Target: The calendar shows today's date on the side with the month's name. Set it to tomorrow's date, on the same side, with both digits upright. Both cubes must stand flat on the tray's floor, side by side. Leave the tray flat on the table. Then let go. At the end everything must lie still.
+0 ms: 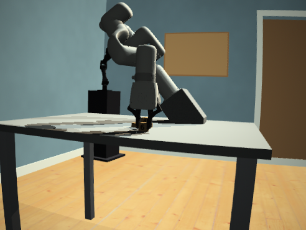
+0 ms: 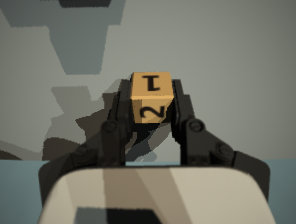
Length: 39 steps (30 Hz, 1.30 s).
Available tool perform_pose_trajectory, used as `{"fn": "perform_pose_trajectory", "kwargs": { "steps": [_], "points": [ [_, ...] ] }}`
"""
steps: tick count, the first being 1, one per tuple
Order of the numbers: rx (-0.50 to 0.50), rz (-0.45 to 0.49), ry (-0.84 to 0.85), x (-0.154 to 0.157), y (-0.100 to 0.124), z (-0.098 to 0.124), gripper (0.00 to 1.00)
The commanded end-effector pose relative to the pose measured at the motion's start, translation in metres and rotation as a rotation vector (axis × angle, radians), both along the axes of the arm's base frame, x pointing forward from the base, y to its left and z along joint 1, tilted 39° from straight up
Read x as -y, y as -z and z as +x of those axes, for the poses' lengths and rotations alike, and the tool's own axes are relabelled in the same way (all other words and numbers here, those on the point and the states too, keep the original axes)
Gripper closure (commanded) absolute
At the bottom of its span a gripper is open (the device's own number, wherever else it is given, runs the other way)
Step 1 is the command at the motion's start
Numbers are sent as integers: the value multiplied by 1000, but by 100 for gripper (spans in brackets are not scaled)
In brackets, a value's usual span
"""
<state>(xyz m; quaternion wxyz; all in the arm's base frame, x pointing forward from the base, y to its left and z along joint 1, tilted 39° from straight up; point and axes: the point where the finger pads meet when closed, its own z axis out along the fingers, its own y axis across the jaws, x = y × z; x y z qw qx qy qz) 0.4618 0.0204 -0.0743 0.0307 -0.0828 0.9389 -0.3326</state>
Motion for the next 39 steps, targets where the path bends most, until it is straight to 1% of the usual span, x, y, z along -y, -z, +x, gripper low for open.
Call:
{"fn": "perform_pose_trajectory", "kwargs": {
  "steps": [1,26,27,29,30,34,35,37,38,39],
  "points": [
    [3,1,-2,-1,-1,1,71],
    [3,1,-2,-1,-1,1,71],
    [3,1,-2,-1,-1,1,67],
    [3,1,-2,-1,-1,1,67],
    [3,1,-2,-1,-1,1,63],
    [3,1,-2,-1,-1,1,63],
    [3,1,-2,-1,-1,1,59],
    [3,1,-2,-1,-1,1,59],
    [3,1,-2,-1,-1,1,55],
    [3,1,-2,-1,-1,1,55]
  ]
}}
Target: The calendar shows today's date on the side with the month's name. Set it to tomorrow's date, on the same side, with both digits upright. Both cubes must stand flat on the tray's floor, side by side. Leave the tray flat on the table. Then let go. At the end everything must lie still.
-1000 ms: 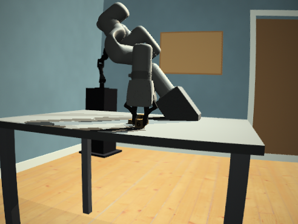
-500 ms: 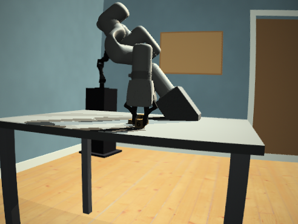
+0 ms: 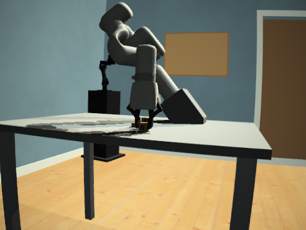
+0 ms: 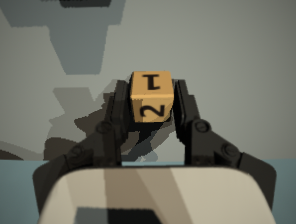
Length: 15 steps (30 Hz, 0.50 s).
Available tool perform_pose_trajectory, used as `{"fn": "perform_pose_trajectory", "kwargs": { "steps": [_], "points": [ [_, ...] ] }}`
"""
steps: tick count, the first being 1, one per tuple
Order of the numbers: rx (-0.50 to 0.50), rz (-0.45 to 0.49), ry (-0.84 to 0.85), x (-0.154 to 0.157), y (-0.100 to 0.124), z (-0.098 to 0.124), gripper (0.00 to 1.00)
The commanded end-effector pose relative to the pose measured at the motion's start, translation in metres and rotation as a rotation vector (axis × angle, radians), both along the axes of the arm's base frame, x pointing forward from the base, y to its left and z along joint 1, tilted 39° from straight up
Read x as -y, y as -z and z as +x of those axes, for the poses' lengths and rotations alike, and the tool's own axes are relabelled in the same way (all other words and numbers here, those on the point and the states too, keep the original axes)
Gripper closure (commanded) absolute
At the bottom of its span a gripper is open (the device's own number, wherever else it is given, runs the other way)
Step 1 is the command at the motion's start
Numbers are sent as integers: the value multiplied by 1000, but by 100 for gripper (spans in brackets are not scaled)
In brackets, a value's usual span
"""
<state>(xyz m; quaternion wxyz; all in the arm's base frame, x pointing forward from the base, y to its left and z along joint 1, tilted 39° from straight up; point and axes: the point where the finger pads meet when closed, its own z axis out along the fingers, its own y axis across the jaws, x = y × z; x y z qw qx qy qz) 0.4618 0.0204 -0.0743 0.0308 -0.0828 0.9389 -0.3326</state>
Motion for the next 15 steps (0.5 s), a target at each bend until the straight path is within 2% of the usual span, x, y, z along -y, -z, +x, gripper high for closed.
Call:
{"fn": "perform_pose_trajectory", "kwargs": {
  "steps": [1,2,15],
  "points": [
    [3,1,-1,-1,-1,1,55],
    [3,1,-1,-1,-1,1,51],
    [3,1,-1,-2,-2,1,51]
  ]
}}
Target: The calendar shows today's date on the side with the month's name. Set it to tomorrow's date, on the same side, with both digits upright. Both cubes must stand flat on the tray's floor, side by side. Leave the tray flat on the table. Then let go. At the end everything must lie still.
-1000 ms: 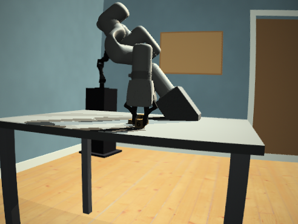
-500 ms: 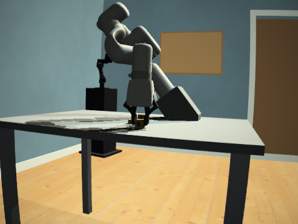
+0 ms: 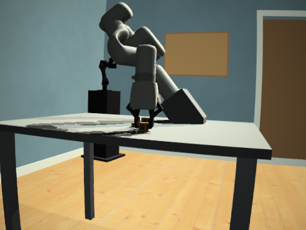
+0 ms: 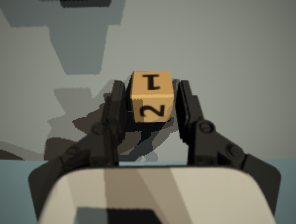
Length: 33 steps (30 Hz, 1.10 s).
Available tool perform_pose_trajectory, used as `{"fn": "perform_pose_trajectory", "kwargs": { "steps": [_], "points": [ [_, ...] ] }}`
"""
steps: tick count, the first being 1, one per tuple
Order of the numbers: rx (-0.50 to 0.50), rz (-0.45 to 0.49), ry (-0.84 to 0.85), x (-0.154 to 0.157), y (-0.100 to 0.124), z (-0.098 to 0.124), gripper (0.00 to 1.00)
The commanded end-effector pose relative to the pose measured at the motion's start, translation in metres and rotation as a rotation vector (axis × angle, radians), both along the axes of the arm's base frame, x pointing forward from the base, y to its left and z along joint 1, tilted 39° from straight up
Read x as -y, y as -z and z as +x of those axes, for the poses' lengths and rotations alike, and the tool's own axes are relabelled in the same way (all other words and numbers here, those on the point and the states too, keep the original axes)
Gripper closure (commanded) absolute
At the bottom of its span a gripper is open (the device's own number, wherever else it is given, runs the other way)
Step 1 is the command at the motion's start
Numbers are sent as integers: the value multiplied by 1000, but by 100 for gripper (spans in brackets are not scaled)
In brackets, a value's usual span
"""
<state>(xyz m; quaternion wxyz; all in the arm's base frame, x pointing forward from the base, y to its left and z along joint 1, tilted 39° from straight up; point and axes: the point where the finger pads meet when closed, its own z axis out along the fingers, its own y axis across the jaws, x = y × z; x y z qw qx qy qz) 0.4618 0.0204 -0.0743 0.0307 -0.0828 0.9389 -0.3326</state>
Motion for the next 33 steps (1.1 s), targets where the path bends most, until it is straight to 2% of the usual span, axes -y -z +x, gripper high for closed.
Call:
{"fn": "perform_pose_trajectory", "kwargs": {
  "steps": [1,6,11,13,22,31,32,33],
  "points": [
    [3,1,-2,-2,-2,1,51],
    [3,1,-2,-10,-12,0,51],
    [3,1,-2,-24,-30,-3,51],
    [3,1,-2,-24,-30,-3,51],
    [3,1,-2,-51,-64,-8,51],
    [3,1,-2,-57,-71,-9,51],
    [3,1,-2,-57,-71,-9,0],
    [3,1,-2,-57,-71,-9,0]
  ]
}}
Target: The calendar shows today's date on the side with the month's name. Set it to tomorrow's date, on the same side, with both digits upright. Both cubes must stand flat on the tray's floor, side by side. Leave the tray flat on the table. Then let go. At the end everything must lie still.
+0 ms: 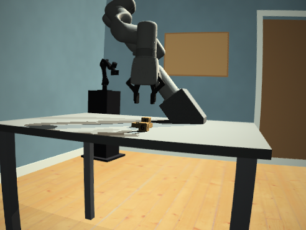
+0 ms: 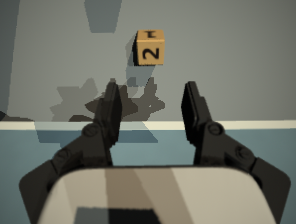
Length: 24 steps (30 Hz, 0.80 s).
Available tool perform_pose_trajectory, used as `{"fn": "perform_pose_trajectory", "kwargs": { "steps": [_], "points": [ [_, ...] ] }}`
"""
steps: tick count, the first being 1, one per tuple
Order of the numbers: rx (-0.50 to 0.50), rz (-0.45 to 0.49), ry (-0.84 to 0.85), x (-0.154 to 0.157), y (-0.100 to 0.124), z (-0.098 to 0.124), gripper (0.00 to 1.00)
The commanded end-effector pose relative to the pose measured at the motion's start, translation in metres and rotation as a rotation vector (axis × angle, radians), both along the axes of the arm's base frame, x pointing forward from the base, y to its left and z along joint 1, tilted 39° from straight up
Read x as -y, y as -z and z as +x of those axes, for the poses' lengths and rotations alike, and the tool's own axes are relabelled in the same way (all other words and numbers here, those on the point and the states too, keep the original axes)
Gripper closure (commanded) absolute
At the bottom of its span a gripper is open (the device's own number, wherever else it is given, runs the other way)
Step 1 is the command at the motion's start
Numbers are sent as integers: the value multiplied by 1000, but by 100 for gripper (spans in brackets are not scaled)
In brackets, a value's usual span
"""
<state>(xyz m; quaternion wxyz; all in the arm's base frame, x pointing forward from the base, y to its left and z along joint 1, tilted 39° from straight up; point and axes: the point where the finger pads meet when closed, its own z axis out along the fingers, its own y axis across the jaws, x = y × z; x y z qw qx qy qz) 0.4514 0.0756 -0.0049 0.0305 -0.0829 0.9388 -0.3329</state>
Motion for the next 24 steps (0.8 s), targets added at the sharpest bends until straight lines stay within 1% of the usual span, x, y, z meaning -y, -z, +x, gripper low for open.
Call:
{"fn": "perform_pose_trajectory", "kwargs": {
  "steps": [1,24],
  "points": [
    [3,2,-2,-2,-2,1,0],
    [-7,0,-14,-2,-2,1,0]
  ]
}}
